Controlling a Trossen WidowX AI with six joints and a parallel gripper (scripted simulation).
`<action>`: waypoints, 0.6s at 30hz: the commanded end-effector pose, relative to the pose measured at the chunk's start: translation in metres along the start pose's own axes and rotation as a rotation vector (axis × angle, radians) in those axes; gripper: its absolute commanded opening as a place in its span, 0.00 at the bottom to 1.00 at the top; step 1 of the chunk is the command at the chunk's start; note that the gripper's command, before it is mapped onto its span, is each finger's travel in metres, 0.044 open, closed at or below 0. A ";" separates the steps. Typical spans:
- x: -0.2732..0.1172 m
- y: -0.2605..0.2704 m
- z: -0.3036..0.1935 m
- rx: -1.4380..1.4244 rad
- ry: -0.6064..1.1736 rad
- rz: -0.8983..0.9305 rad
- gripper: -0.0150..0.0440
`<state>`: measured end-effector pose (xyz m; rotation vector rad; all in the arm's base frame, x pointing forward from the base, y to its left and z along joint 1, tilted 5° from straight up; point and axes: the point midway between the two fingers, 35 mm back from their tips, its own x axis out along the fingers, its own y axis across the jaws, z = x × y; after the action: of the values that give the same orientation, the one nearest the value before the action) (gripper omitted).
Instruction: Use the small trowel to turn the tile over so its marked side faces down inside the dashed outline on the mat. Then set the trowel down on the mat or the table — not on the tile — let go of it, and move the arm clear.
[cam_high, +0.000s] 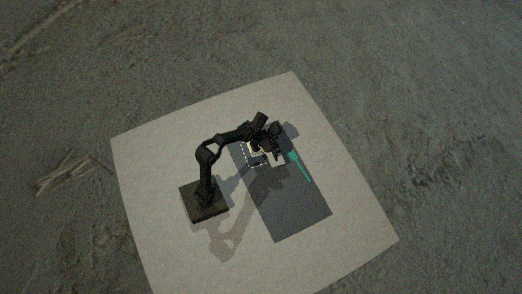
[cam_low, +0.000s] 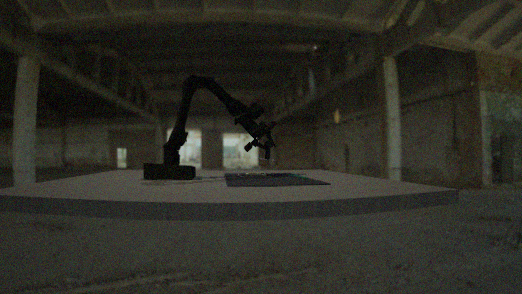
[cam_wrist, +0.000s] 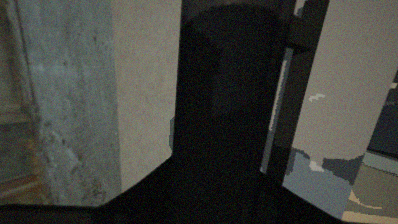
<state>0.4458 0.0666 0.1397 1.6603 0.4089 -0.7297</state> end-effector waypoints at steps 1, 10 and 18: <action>0.001 0.005 -0.024 0.010 -0.004 0.014 0.25; 0.004 -0.002 -0.084 0.019 -0.009 0.022 0.25; 0.001 -0.016 -0.138 0.025 -0.009 0.040 0.25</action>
<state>0.4678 0.1846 0.1351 1.6722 0.3813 -0.7282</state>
